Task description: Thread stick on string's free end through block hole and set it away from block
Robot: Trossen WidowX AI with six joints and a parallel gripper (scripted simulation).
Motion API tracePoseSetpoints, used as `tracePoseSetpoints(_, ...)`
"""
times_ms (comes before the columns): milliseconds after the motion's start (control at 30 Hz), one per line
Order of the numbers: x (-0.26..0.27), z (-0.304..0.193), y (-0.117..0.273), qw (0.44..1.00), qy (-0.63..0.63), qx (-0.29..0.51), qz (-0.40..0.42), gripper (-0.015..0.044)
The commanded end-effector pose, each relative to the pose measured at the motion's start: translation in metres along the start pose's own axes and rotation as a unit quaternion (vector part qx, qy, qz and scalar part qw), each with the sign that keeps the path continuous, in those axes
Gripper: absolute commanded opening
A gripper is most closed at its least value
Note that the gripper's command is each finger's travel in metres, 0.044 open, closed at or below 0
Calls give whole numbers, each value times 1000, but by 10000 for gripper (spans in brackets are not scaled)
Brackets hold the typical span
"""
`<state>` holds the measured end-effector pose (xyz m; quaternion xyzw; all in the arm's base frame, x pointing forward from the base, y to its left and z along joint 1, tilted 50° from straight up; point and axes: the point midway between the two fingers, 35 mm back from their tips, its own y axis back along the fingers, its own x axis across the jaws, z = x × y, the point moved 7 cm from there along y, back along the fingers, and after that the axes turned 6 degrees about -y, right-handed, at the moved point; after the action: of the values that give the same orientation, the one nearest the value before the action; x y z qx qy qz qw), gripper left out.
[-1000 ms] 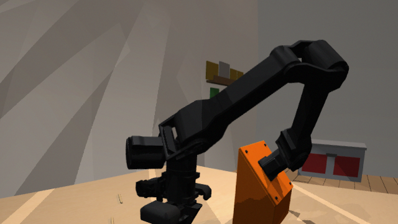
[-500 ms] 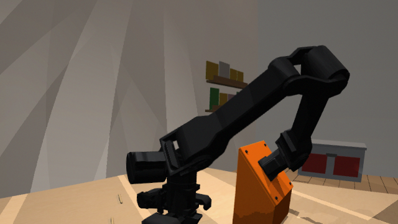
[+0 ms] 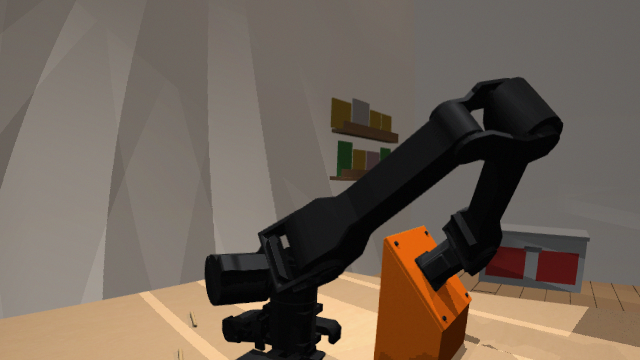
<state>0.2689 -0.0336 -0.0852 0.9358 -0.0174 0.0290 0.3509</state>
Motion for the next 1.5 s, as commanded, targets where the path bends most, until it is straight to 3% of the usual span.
tracePoseSetpoints(0,0,0,0,1000,0,0,0,0)
tracePoseSetpoints(1467,2,-11,-2,999,-1,-30,11,0)
